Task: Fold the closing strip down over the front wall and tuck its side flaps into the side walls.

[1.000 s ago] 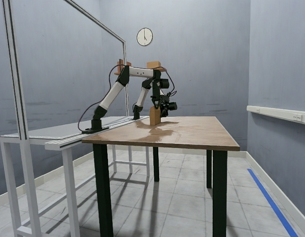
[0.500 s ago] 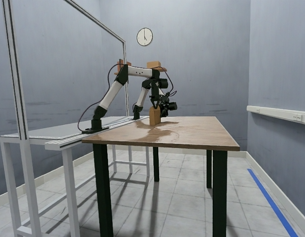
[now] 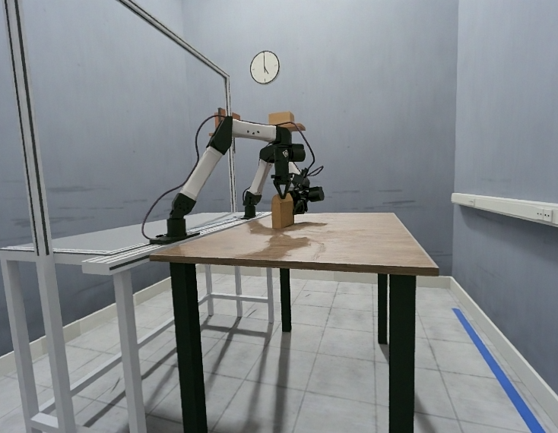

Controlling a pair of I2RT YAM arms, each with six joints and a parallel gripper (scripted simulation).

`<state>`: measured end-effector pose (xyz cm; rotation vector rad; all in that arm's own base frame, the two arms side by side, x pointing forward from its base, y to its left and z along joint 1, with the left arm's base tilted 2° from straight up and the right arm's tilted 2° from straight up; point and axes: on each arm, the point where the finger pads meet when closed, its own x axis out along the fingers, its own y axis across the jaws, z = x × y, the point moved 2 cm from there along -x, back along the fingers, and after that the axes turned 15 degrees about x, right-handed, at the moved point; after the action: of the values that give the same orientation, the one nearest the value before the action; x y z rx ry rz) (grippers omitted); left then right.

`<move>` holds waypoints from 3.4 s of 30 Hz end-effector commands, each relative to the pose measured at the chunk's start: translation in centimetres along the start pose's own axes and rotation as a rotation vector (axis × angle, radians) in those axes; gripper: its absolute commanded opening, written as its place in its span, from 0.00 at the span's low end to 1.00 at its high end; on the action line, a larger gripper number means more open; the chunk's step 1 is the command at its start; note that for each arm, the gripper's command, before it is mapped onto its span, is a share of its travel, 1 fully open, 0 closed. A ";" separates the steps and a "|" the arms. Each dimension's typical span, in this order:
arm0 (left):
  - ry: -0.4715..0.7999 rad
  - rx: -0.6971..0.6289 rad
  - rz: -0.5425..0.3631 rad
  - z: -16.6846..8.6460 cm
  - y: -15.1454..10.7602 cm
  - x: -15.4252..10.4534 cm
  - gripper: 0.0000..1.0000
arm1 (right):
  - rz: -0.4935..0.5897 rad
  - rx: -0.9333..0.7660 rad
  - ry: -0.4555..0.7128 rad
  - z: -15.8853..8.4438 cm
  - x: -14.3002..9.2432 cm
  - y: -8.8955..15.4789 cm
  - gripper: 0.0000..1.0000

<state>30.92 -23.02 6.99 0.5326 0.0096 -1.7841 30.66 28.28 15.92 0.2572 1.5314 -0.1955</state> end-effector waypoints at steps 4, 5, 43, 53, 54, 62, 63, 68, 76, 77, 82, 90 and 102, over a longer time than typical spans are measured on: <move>-0.008 0.044 0.009 1.5 0.2 -0.2 0.45 | 0.017 0.000 -0.006 -1.0 -1.3 -0.5 0.01; -0.008 0.044 0.009 1.5 0.2 -0.2 0.45 | 0.016 -0.002 -0.005 -1.1 -1.2 -0.4 0.01; -0.006 0.047 0.011 1.6 0.4 -0.2 0.45 | 0.016 0.000 -0.002 -2.7 -0.1 -0.7 0.01; -0.006 0.047 0.011 1.6 0.4 -0.2 0.45 | 0.022 0.001 -0.006 -3.0 0.1 -0.6 0.01; -0.006 0.047 0.011 1.6 0.4 -0.2 0.45 | 0.006 0.004 0.002 -3.0 0.3 -1.0 0.01; -0.008 0.047 0.011 1.6 0.4 -0.2 0.45 | 0.016 0.001 -0.003 -3.2 0.9 -0.7 0.01; -0.008 0.047 0.011 1.6 0.4 -0.2 0.45 | 0.007 0.000 0.001 -3.3 1.3 -0.7 0.01; -0.012 0.047 0.011 1.7 0.4 -0.2 0.45 | -0.008 -0.002 0.013 -3.5 2.4 -0.5 0.01; -0.013 0.049 0.012 1.7 0.5 -0.3 0.45 | -0.029 -0.003 0.026 -3.6 3.2 -0.6 0.01; -0.013 0.049 0.012 1.7 0.5 -0.3 0.45 | -0.026 -0.003 0.025 -3.6 3.2 -0.5 0.01; -0.013 0.049 0.012 1.7 0.5 -0.3 0.45 | -0.029 -0.003 0.026 -3.6 3.3 -0.6 0.01; -0.013 0.049 0.012 1.7 0.5 -0.3 0.45 | -0.029 -0.003 0.026 -3.6 3.3 -0.6 0.01; -0.013 0.049 0.012 1.7 0.5 -0.3 0.45 | -0.029 -0.003 0.026 -3.6 3.3 -0.6 0.01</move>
<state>30.84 -23.07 6.84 0.5383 0.0149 -1.7867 27.98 28.67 14.52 0.2643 1.5205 -0.1912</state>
